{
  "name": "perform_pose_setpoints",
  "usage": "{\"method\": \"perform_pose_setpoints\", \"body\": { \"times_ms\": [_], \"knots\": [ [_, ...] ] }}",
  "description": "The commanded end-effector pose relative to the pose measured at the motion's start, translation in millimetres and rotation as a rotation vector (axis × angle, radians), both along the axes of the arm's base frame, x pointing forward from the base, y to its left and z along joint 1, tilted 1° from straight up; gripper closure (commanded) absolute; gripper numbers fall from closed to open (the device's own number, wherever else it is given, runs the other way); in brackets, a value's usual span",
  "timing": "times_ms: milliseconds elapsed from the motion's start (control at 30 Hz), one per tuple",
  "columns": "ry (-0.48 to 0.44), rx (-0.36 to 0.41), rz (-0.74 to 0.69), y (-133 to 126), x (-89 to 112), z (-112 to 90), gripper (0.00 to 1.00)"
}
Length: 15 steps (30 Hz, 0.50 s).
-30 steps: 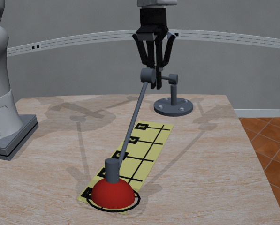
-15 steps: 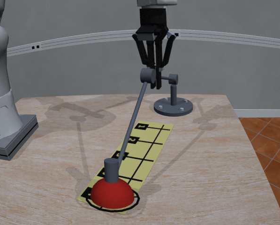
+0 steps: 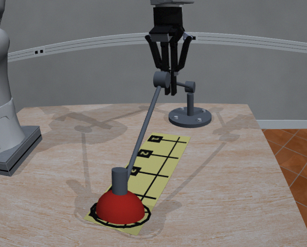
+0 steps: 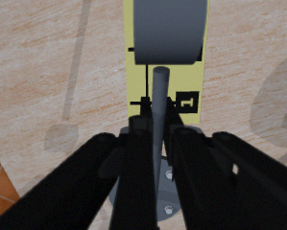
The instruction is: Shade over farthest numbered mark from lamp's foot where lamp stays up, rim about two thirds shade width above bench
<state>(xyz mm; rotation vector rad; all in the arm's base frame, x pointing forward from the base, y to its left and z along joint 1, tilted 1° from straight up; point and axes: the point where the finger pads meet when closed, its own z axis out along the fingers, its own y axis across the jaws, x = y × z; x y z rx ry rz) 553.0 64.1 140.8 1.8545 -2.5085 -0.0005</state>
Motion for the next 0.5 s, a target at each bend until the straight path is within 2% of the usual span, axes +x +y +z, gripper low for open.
{"method": "perform_pose_setpoints", "body": {
  "times_ms": [0,467],
  "knots": [
    [-0.01,0.007,0.003,5.3,4.7,13.9,0.9],
    [-0.01,0.008,0.003,6.5,5.3,17.0,0.9]
  ]
}}
